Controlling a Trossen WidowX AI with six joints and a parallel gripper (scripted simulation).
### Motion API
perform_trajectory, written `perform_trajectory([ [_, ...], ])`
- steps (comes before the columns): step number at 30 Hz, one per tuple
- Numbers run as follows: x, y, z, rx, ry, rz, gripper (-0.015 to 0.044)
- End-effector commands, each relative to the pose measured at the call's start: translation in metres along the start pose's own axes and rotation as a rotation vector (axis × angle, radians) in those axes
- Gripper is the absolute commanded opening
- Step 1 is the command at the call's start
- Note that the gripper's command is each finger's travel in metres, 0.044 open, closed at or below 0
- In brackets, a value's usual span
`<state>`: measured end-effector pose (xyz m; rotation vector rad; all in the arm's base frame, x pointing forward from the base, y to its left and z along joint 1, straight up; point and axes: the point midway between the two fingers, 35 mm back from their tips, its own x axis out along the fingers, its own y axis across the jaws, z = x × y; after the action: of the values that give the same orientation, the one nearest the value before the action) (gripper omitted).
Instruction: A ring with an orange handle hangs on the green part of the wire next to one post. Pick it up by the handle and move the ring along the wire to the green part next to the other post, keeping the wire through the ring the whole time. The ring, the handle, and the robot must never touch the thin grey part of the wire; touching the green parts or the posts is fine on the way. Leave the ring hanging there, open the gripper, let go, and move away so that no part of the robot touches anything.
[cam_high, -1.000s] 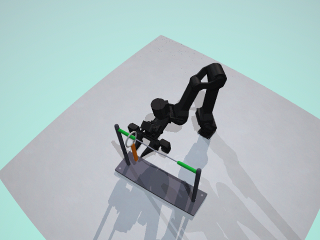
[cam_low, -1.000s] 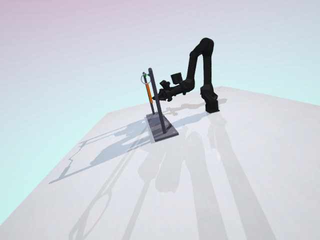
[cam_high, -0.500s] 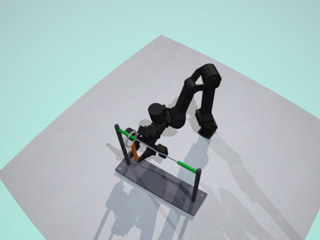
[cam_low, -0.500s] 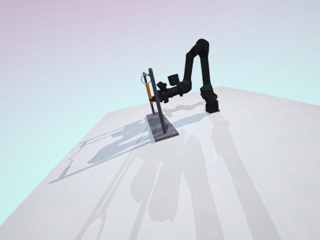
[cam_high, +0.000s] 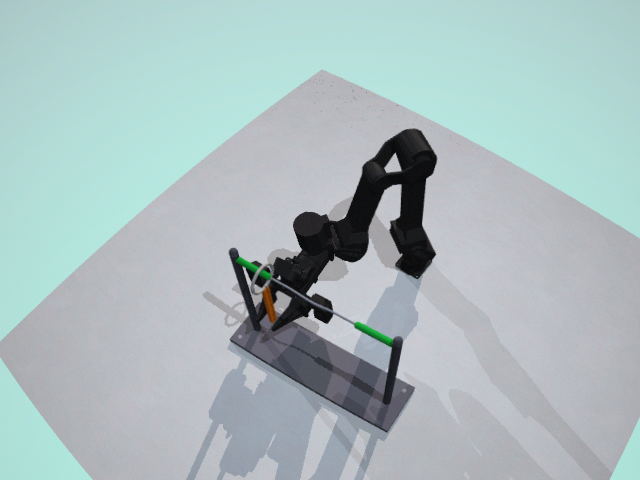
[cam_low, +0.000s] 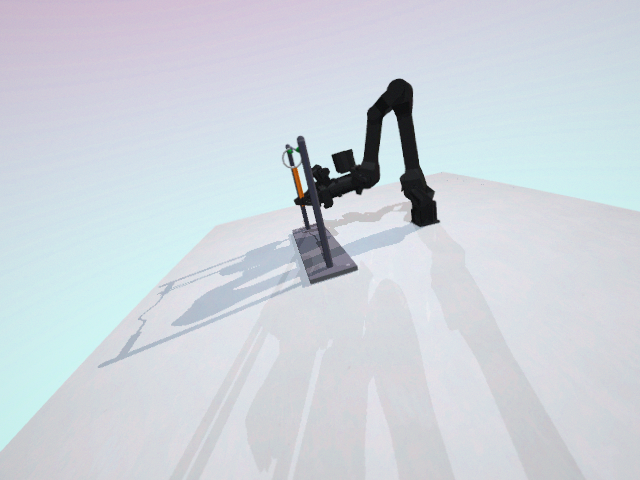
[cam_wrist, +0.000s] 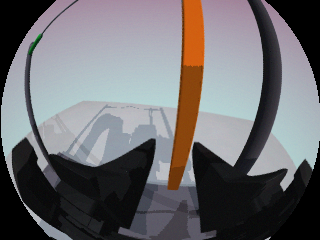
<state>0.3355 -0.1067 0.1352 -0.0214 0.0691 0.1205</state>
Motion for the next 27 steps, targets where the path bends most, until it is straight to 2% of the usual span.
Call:
perform_trajectory([
  [1,0.0013,-0.0009,0.0003,0.002,-0.001,-0.005,0.0160],
  [14,0.0013,-0.0009,0.0003,0.002,-0.001,-0.005,0.0160],
  [25,0.0009,0.0001,-0.0001,0.000,0.000,0.001,-0.0129],
  [27,0.0009,0.0001,-0.0001,0.000,0.000,0.001,-0.0150],
])
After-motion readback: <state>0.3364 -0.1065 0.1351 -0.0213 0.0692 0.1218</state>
